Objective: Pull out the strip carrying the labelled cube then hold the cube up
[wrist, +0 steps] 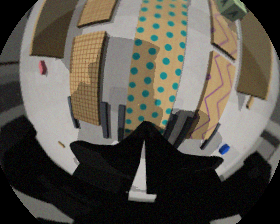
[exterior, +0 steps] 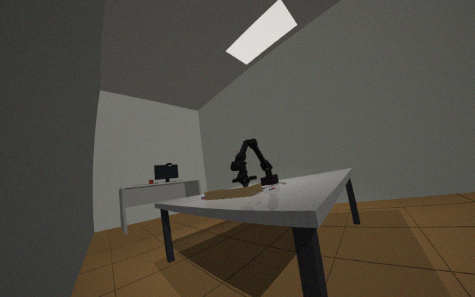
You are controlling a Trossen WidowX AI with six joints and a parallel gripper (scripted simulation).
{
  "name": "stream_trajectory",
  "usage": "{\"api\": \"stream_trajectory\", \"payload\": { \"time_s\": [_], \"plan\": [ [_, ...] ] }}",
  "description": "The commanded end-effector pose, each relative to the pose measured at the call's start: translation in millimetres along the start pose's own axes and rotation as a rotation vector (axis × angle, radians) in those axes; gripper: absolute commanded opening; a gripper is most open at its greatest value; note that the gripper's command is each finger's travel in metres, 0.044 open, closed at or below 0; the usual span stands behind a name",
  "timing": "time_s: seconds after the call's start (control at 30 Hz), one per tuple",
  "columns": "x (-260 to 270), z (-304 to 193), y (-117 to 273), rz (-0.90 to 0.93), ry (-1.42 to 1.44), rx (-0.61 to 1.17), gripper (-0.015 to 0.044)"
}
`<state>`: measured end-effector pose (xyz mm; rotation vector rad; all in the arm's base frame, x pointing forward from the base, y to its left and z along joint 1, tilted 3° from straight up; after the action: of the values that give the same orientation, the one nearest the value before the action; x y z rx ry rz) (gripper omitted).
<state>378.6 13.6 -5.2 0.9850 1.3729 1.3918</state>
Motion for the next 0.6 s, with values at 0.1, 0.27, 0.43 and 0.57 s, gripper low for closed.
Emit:
{"api": "stream_trajectory", "payload": {
  "time_s": [0.1, 0.27, 0.43, 0.57],
  "plan": [
    [0, -10, -2, 0.002, 0.005, 0.002, 0.0000],
    [0, -18, -2, 0.002, 0.005, 0.003, 0.0000],
    [0, -26, -3, 0.002, 0.005, 0.004, 0.0000],
    [0, -32, -3, 0.002, 0.005, 0.005, 0.0000]
  ]
}}
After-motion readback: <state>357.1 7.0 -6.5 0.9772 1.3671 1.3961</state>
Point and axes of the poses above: the point midway between the two fingers, 35 mm back from their tips, its own y axis back along the fingers, its own x axis across the jaws, z = x × y, the point moved 1 cm from there along y, back along the fingers, and after that the axes turned 1 degree about -y, right-handed, at the moved point
